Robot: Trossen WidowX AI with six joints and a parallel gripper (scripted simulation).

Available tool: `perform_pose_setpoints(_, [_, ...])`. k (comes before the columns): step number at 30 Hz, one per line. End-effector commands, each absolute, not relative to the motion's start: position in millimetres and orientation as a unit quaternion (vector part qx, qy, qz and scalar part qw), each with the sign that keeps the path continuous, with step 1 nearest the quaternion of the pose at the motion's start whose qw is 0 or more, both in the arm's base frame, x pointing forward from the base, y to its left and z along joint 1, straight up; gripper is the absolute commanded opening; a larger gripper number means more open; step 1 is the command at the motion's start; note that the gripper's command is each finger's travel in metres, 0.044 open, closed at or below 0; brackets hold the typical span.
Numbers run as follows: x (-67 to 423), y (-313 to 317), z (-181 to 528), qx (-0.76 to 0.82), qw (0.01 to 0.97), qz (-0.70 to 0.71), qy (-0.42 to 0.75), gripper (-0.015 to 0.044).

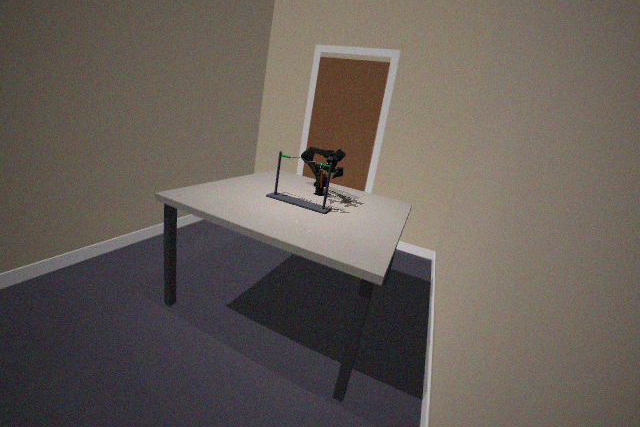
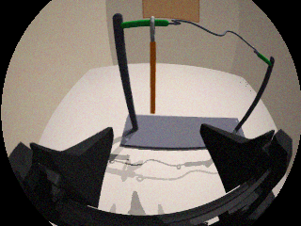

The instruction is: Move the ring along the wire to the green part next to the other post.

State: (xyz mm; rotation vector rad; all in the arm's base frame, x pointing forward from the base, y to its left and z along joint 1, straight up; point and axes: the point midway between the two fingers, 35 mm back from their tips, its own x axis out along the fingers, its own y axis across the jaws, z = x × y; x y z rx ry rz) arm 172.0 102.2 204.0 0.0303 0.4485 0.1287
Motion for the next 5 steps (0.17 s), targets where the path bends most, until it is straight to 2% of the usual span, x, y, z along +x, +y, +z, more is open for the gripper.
perform_pose_setpoints(1, [172.2,101.3,205.1,0.017,0.973,0.061,0.22,0.044])
perform_pose_setpoints(5, [172.2,101.3,205.1,0.017,0.973,0.061,0.22,0.044])
